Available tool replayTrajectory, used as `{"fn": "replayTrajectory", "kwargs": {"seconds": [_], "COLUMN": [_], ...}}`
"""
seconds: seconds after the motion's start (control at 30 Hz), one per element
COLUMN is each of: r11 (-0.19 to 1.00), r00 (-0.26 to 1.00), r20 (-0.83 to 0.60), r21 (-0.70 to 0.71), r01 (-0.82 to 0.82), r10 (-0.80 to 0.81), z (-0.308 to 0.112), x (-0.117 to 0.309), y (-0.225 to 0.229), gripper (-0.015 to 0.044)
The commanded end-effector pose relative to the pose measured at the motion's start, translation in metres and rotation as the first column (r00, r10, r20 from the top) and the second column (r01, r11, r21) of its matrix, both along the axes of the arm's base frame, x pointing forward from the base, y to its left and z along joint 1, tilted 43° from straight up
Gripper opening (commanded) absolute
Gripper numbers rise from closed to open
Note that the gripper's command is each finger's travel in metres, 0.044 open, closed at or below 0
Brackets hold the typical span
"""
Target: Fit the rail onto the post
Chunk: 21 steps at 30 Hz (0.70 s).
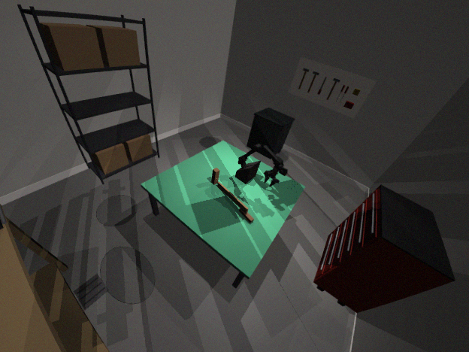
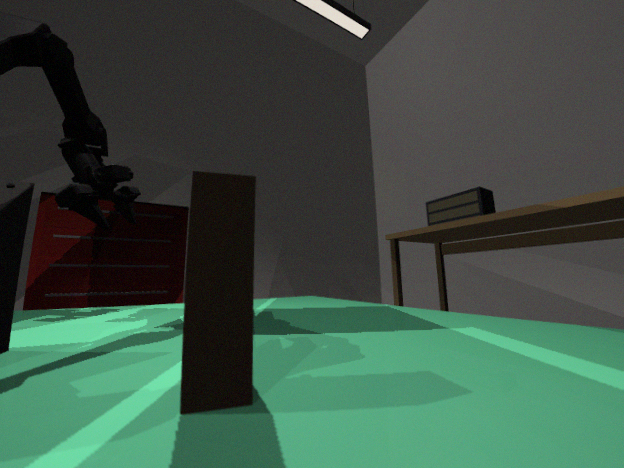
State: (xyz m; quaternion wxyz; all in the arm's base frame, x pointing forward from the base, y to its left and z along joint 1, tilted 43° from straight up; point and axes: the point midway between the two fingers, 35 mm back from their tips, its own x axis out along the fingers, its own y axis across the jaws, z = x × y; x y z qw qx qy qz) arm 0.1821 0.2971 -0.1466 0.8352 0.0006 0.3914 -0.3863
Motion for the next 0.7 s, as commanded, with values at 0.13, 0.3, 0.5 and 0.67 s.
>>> {"fn": "replayTrajectory", "kwargs": {"seconds": [0.13, 0.3, 0.5, 0.67], "r11": [0.991, 0.953, 0.903, 0.852], "r00": [0.975, 0.853, 0.687, 0.523], "r20": [-0.204, -0.482, -0.673, -0.789], "r21": [-0.075, -0.106, -0.066, 0.002], "r01": [-0.109, -0.284, -0.425, -0.523], "r10": [0.091, 0.201, 0.274, 0.323], "z": [0.015, 0.037, 0.056, 0.071], "x": [0.041, 0.092, 0.125, 0.144], "y": [-0.026, -0.074, -0.122, -0.165], "gripper": [0.044, 0.044, 0.044, 0.044]}}
